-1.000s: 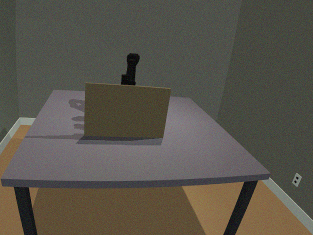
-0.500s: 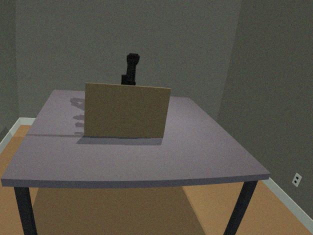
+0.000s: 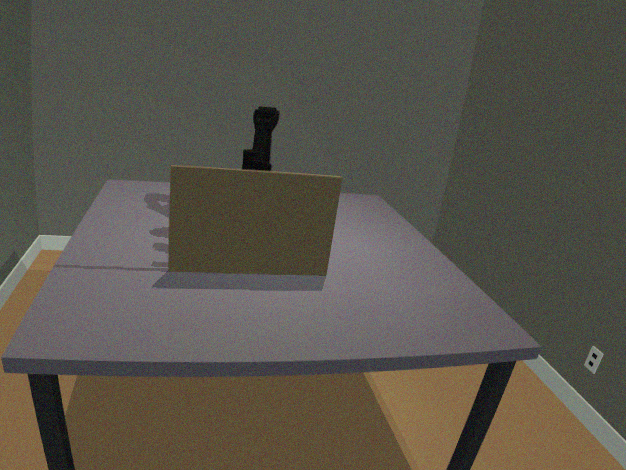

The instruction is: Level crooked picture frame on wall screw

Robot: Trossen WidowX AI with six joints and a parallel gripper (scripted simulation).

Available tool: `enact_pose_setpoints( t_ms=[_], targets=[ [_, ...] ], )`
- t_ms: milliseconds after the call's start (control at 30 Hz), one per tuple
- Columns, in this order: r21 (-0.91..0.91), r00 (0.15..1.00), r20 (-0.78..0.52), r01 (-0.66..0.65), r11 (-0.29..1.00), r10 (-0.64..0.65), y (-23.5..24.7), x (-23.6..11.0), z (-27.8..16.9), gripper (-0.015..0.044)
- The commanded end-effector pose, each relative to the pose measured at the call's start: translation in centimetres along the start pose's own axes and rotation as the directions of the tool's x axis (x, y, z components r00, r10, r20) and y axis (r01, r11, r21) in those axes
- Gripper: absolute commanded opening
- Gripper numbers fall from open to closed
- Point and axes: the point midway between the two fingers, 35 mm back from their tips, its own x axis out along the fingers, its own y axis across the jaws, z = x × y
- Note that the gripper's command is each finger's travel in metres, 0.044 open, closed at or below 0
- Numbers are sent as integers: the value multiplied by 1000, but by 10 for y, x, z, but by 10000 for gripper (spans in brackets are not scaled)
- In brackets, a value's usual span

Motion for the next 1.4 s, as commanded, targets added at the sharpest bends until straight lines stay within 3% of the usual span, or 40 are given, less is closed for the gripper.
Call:
enact_pose_setpoints(
  t_ms=[0,233,467,733,1367],
  targets=[
    [4,1000,4,1,1000,-1,0,0,0,260],
    [4,1000,4,1,1000,-1,-1,0,1,260],
    [4,1000,4,1,1000,-1,-1,0,1,76],
    [4,1000,4,1,1000,-1,-1,0,1,3],
    [4,1000,4,1,1000,-1,3,0,0,0]
  ],
)
